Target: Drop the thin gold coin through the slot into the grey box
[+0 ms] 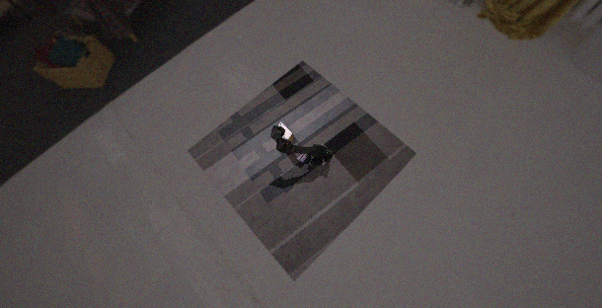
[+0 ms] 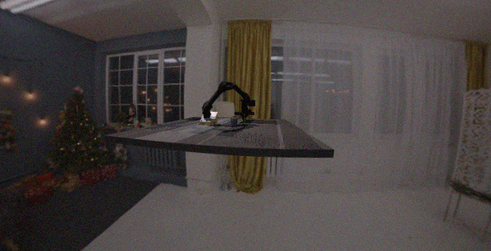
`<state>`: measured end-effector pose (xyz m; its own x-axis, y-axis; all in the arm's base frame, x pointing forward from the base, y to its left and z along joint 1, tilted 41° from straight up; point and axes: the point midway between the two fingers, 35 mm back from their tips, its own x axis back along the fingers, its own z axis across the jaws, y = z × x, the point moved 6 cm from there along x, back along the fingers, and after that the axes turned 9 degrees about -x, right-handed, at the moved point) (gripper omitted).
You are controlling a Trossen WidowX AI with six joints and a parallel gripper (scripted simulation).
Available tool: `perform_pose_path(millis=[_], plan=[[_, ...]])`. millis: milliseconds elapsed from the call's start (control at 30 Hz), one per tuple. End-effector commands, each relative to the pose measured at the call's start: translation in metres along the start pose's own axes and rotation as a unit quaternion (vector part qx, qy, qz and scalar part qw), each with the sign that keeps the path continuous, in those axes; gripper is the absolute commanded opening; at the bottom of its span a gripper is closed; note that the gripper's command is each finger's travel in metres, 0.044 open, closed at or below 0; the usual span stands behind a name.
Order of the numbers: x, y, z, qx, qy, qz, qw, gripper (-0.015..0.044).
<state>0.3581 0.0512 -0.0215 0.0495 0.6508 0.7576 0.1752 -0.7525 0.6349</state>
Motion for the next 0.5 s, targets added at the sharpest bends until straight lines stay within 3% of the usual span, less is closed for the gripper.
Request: perform_pose_path(millis=[0,467], plan=[[0.012,0.0,0.002,-0.004,0.004,0.003,1.0,0.0],[0.047,0.0,0.003,-0.004,0.004,0.004,1.0,0.0]])
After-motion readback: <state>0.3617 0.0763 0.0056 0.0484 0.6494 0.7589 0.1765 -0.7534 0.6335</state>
